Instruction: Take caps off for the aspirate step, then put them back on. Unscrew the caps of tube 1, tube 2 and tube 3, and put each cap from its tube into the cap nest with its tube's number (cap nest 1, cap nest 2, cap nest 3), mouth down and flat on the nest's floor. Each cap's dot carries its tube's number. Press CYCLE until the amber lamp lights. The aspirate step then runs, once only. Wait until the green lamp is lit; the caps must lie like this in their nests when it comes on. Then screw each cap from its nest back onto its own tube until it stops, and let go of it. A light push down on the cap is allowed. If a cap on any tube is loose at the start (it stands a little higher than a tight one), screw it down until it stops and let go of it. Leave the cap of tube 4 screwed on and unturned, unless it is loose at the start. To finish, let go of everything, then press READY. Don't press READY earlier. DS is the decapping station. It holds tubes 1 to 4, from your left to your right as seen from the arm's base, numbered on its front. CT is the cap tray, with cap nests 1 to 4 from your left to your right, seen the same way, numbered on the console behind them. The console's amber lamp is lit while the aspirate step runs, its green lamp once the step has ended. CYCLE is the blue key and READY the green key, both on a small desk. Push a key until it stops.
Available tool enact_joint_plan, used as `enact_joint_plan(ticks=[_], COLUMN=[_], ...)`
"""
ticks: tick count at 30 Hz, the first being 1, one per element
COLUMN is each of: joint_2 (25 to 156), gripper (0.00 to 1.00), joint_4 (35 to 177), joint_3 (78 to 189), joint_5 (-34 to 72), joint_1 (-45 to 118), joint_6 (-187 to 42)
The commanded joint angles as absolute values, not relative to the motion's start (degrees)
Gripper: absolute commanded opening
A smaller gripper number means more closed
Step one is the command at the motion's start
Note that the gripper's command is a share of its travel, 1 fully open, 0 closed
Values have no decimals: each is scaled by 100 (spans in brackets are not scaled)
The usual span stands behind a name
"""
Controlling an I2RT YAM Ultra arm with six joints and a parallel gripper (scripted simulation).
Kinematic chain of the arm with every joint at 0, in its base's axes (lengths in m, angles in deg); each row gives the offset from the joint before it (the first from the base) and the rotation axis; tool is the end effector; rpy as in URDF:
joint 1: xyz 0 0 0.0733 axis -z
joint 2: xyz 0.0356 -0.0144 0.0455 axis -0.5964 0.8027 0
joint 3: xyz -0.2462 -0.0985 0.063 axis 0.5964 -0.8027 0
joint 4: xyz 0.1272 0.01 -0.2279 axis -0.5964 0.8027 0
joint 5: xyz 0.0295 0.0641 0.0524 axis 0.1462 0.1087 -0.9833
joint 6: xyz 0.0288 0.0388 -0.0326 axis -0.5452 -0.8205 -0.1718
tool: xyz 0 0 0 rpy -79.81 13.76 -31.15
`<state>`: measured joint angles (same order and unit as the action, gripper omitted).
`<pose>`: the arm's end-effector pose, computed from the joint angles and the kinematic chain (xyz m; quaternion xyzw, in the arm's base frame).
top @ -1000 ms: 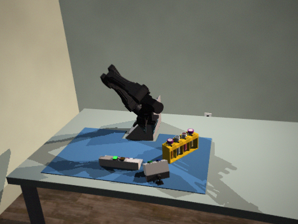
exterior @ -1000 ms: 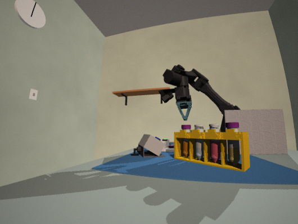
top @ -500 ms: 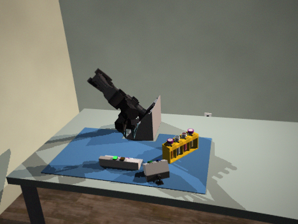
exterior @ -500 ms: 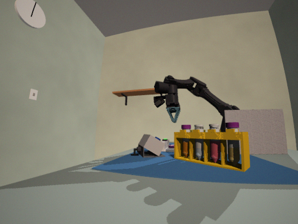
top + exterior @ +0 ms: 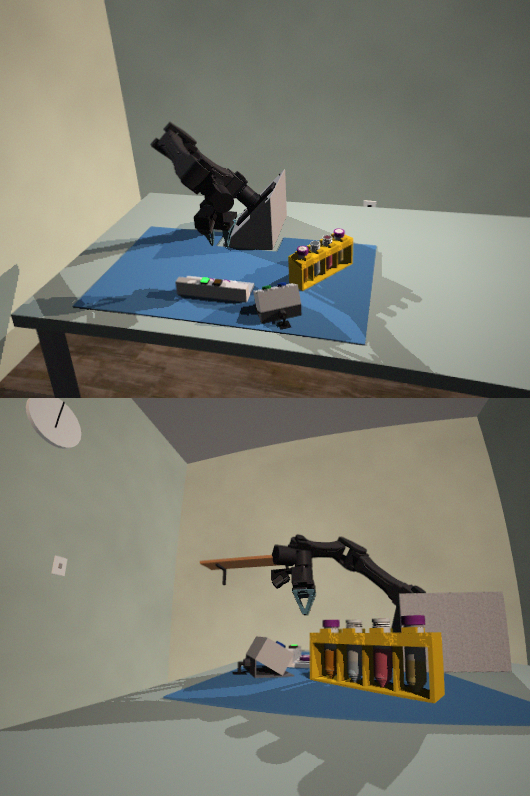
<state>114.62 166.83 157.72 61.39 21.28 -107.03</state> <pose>0.3721 0.0740 0.1398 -0.0816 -0.9139 0.3970 0.0228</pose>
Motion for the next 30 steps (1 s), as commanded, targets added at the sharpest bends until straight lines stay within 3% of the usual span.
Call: enact_joint_plan(ticks=[1,17,30], joint_2=[11426,11473,11414], gripper=[47,47,47], joint_4=[16680,16745,15322], joint_3=[15808,15885,14891], joint_5=[6177,6161,6360], joint_1=[1987,1946,2503], joint_6=[-10680,-10731,-10017])
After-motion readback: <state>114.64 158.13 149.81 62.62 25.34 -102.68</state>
